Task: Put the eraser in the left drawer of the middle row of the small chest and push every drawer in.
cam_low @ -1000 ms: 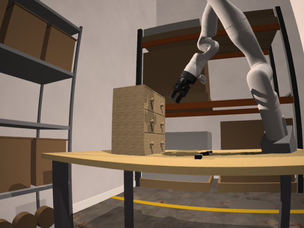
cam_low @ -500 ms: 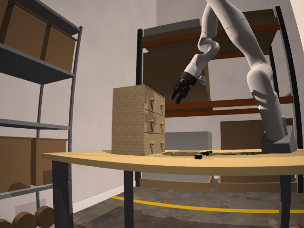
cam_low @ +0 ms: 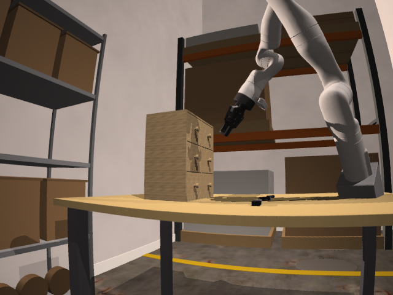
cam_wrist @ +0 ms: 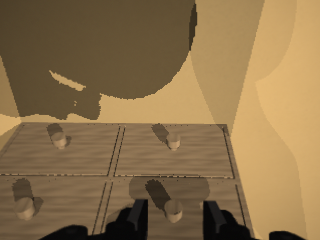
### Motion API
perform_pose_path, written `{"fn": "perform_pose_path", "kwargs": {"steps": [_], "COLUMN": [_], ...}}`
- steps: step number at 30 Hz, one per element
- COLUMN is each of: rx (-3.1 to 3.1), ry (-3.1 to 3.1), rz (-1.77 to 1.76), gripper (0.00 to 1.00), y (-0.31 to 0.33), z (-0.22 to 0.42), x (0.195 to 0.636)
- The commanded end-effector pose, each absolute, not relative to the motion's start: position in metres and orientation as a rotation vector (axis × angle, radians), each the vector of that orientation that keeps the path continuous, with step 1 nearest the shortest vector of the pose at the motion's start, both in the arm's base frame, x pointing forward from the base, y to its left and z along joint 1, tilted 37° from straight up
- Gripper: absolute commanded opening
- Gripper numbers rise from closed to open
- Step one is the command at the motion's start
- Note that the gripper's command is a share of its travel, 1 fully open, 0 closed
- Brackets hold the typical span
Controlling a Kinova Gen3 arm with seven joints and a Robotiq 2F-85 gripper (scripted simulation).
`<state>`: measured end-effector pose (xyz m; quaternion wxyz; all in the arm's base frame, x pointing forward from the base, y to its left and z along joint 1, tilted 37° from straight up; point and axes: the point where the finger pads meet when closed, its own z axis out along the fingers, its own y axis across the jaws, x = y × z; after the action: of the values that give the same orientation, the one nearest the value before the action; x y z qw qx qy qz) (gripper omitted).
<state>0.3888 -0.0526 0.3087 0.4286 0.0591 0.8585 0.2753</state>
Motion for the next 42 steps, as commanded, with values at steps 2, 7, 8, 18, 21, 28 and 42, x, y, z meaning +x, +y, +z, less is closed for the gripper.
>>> {"fn": "perform_pose_path", "kwargs": {"steps": [2,7,8,18,21,28,42], "rx": [0.148,0.148,0.148,0.148,0.148,0.148,0.148], "ry": [2.142,2.142,2.142,2.142,2.142,2.142,2.142], "rz": [0.686,0.686,0.686,0.686,0.686,0.686,0.686], "gripper": [0.33,0.33,0.33,0.33,0.33,0.33,0.33], "y": [-0.053,-0.053,-0.053,-0.049,-0.045,-0.034,-0.015], "z": [0.309,0.309,0.309,0.305,0.301,0.288,0.268], "x": [0.389,0.389,0.389,0.397,0.405,0.428,0.466]}}
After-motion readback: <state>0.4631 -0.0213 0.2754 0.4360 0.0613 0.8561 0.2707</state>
